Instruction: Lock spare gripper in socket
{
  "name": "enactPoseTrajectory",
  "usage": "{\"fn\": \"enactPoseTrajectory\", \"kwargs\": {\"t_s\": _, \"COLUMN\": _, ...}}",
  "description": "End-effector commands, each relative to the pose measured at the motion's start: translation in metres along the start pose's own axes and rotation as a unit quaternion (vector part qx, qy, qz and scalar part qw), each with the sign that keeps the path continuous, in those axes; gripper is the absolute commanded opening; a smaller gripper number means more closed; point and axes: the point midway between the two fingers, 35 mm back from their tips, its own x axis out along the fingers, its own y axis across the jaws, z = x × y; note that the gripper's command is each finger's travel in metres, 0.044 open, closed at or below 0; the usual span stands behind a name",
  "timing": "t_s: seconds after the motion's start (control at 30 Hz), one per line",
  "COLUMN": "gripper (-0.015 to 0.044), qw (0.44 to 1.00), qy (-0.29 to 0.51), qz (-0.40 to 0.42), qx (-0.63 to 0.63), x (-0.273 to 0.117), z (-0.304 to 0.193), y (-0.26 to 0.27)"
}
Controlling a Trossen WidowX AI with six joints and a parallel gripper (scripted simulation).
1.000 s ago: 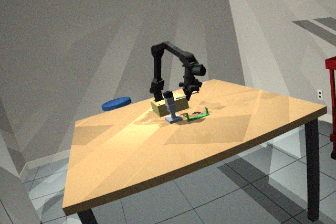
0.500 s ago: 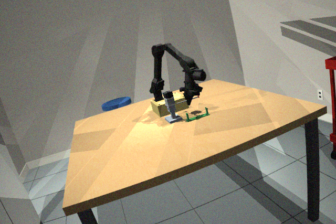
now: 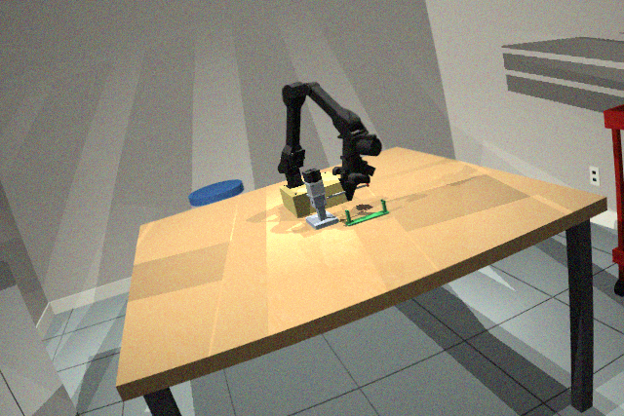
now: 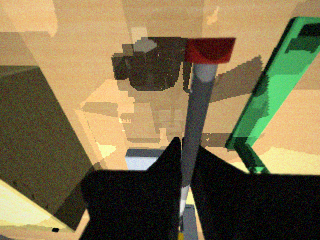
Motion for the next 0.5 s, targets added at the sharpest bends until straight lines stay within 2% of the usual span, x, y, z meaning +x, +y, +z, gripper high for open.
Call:
{"fn": "enactPoseTrajectory", "kwargs": {"t_s": 0.0, "gripper": 0.0, "qw": 1.0, "qy": -0.002, "qz": -0.001, "qx": -0.001, "x": -0.0005, "z": -0.0031, "y": 0.0015}}
{"fn": "enactPoseTrajectory", "kwargs": {"t_s": 0.47, "gripper": 0.0, "qw": 1.0, "qy": -0.002, "qz": 0.002, "qx": -0.001, "x": 0.0026, "z": -0.0127, "y": 0.0006}}
